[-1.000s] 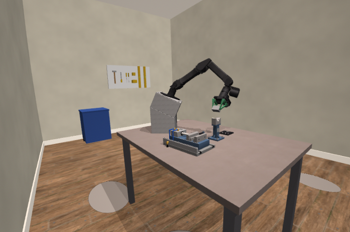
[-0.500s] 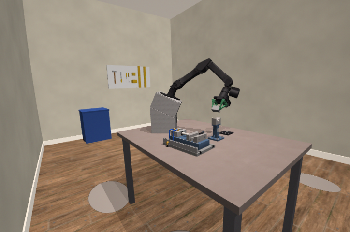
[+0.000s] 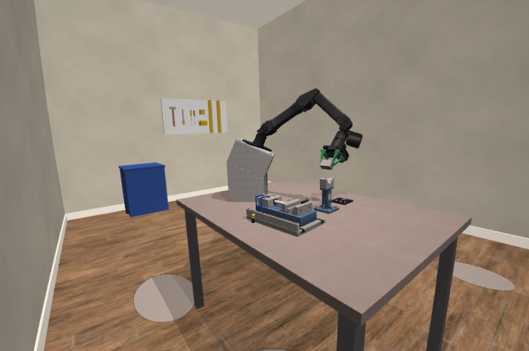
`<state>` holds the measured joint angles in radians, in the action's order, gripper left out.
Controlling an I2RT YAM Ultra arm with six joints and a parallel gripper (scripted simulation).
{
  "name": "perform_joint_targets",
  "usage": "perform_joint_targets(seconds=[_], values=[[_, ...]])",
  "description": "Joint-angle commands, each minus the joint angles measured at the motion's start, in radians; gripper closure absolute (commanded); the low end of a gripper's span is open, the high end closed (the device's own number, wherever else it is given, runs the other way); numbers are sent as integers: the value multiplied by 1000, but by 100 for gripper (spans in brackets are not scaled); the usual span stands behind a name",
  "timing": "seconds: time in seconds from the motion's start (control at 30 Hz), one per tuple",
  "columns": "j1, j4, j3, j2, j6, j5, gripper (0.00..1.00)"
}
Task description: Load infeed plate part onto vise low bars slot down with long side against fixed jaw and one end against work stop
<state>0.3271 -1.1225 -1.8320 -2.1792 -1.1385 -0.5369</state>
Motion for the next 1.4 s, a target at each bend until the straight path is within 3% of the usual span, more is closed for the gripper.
perform_joint_targets(seconds=[0.0, 0.97, 1.0, 1.37], values=[[-1, -25, -36, 11, 6, -30, 100], [3, -20, -35, -10, 7, -30, 100], [4, -19, -34, 24, 8, -30, 100], [5, 5, -35, -18, 11, -30, 100]])
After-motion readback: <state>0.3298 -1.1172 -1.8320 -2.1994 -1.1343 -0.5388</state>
